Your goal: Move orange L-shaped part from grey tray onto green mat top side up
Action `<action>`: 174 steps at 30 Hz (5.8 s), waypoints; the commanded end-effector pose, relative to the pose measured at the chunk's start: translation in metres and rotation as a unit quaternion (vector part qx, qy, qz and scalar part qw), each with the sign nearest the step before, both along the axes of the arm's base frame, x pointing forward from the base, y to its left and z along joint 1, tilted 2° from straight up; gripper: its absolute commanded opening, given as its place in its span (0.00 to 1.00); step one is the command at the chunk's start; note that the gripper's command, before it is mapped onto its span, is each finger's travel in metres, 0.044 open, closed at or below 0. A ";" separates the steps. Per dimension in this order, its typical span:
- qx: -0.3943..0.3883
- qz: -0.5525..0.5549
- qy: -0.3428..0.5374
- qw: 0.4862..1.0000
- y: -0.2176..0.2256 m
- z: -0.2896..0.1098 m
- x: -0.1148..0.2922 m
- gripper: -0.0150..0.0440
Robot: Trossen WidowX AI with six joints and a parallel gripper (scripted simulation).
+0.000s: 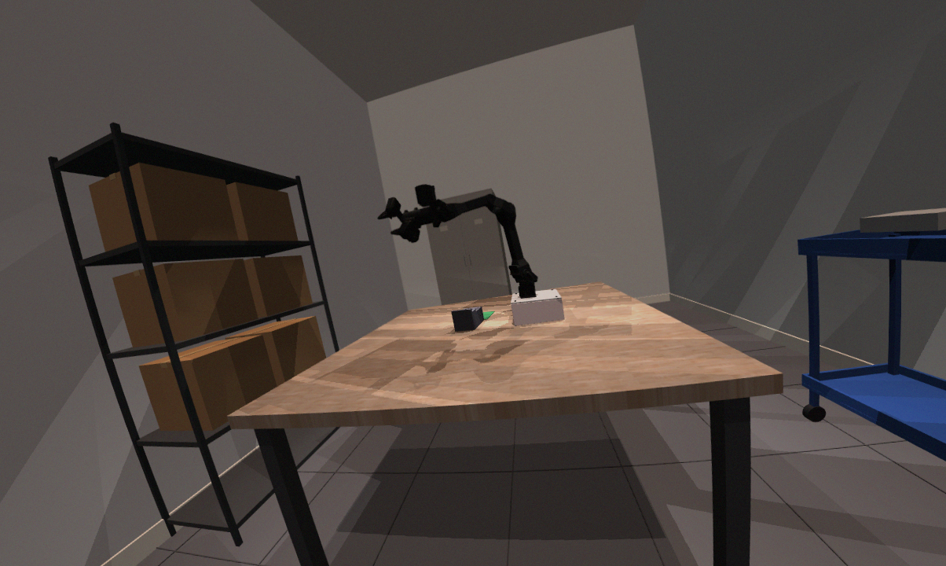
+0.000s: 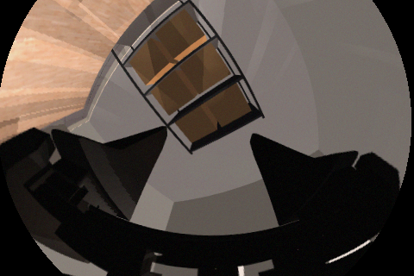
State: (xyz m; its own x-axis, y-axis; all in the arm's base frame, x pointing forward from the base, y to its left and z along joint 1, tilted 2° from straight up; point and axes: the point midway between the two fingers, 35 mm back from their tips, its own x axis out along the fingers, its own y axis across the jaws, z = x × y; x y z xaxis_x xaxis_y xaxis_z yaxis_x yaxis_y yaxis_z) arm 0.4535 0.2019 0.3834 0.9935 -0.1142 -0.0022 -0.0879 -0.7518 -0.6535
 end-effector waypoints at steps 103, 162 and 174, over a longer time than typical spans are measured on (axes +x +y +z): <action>0.689 -0.664 0.171 0.235 -0.140 -0.410 -0.159 0.56; 0.642 -0.594 0.309 0.374 -0.164 -0.300 -0.155 0.73; 0.409 -0.340 0.579 0.618 -0.215 -0.301 -0.158 0.73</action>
State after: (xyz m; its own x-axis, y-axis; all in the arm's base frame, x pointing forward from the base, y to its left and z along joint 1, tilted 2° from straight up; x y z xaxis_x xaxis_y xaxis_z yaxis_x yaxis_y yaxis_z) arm 0.2998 0.0143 0.0826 0.0065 0.0180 -0.9998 -0.7252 0.6885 0.0077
